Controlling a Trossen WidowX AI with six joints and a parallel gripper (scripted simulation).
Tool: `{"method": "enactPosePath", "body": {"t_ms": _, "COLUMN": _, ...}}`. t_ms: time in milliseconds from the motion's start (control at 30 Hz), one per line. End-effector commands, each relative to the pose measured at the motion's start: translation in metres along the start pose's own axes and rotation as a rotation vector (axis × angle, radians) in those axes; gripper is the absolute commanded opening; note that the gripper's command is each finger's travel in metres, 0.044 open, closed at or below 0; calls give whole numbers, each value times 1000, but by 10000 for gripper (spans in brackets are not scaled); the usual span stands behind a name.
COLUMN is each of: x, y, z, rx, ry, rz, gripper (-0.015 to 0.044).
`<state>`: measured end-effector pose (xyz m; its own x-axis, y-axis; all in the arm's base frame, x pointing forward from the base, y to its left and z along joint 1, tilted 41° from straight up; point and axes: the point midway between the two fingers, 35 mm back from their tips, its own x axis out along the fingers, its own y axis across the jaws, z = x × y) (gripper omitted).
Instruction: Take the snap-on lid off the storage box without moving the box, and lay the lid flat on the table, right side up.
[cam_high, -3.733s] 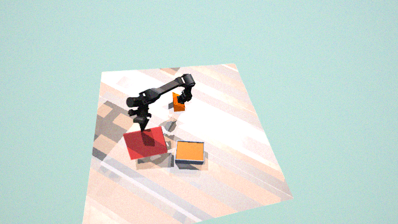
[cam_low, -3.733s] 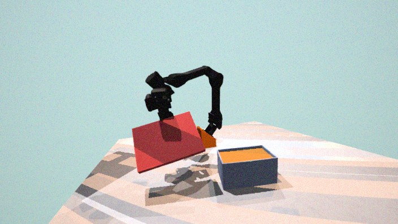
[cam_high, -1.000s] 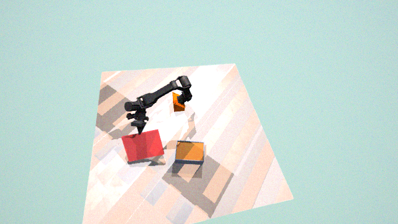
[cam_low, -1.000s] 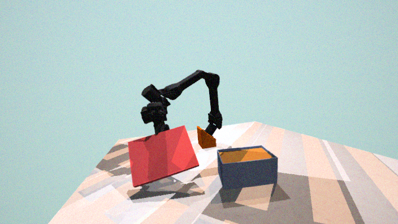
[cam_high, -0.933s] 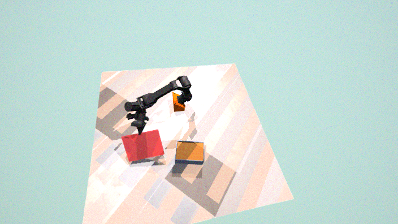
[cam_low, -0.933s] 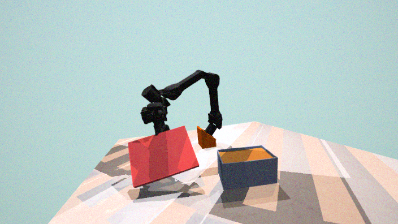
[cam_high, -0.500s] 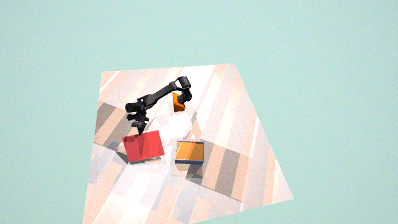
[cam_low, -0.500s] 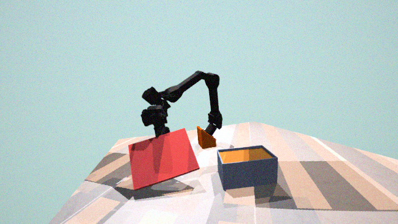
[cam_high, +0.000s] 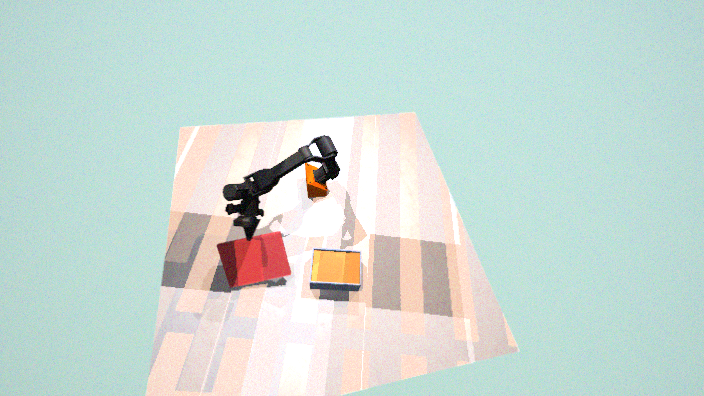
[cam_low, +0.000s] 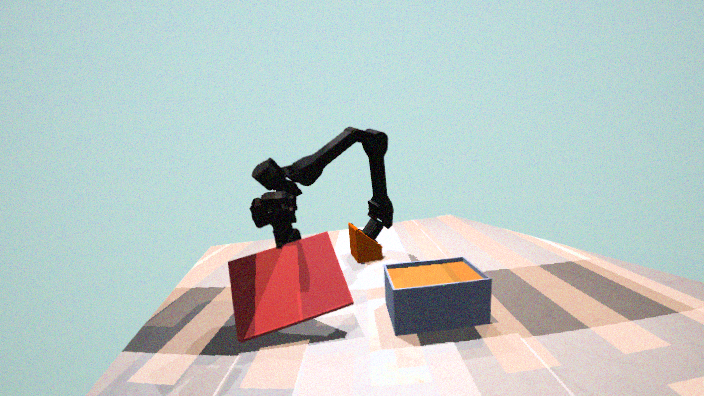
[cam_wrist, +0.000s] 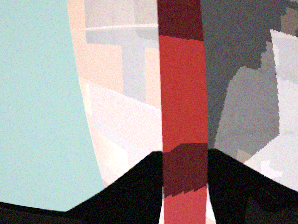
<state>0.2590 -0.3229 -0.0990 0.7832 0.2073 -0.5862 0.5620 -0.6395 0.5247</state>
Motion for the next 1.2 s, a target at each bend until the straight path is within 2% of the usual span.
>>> {"method": "enactPosePath", "body": {"t_ms": 0, "x": 2, "y": -1, "z": 0, "rx": 1, "ry": 1, "rz": 6, "gripper": 0}}
{"method": "enactPosePath", "body": {"t_ms": 1167, "x": 20, "y": -22, "z": 0, "rx": 2, "ry": 2, "rz": 6, "gripper": 0}}
